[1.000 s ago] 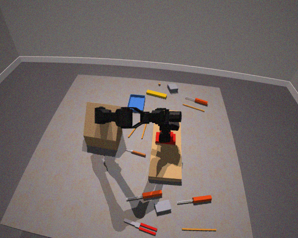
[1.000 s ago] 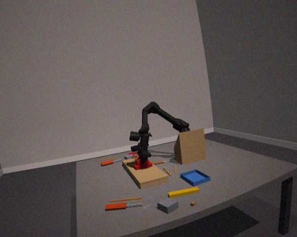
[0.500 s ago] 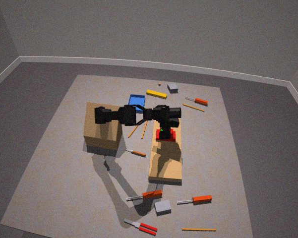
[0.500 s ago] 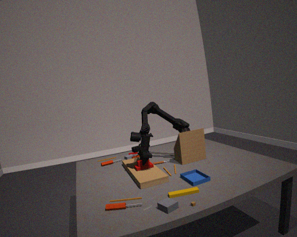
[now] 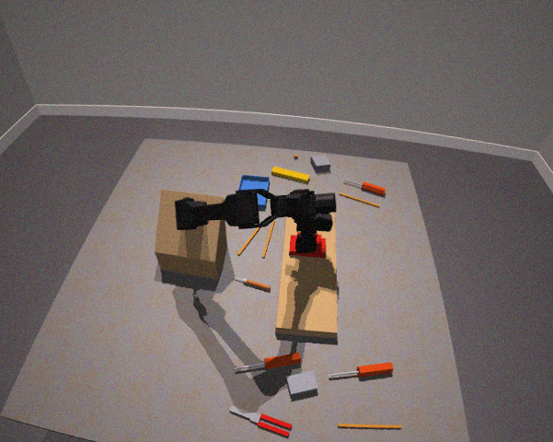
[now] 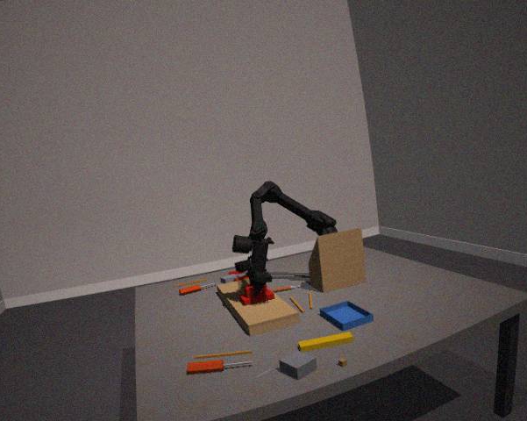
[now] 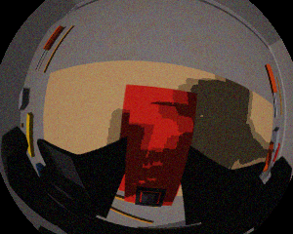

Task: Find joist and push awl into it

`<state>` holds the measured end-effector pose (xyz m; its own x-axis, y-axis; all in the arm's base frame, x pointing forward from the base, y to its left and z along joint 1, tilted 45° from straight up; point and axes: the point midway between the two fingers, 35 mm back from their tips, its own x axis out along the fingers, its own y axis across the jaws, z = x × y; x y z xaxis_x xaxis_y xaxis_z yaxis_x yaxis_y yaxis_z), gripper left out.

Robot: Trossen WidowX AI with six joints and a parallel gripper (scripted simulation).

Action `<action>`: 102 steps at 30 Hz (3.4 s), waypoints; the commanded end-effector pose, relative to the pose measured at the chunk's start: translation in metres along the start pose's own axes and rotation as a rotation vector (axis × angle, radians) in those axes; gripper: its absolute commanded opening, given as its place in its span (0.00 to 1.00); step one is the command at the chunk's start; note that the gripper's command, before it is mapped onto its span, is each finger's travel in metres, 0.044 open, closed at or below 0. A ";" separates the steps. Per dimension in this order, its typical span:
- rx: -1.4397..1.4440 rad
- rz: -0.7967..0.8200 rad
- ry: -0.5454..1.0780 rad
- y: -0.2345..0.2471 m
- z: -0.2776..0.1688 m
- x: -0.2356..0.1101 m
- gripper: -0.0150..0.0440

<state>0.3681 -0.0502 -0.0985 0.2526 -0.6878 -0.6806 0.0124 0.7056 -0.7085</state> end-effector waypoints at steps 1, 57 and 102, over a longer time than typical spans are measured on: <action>-0.001 0.005 0.001 0.009 0.000 0.000 0.25; 0.002 0.009 -0.001 0.092 0.000 -0.002 0.25; 0.005 0.014 -0.002 0.159 0.001 -0.004 0.25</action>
<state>0.3706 0.0603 -0.2039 0.2559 -0.6808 -0.6863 0.0134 0.7124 -0.7017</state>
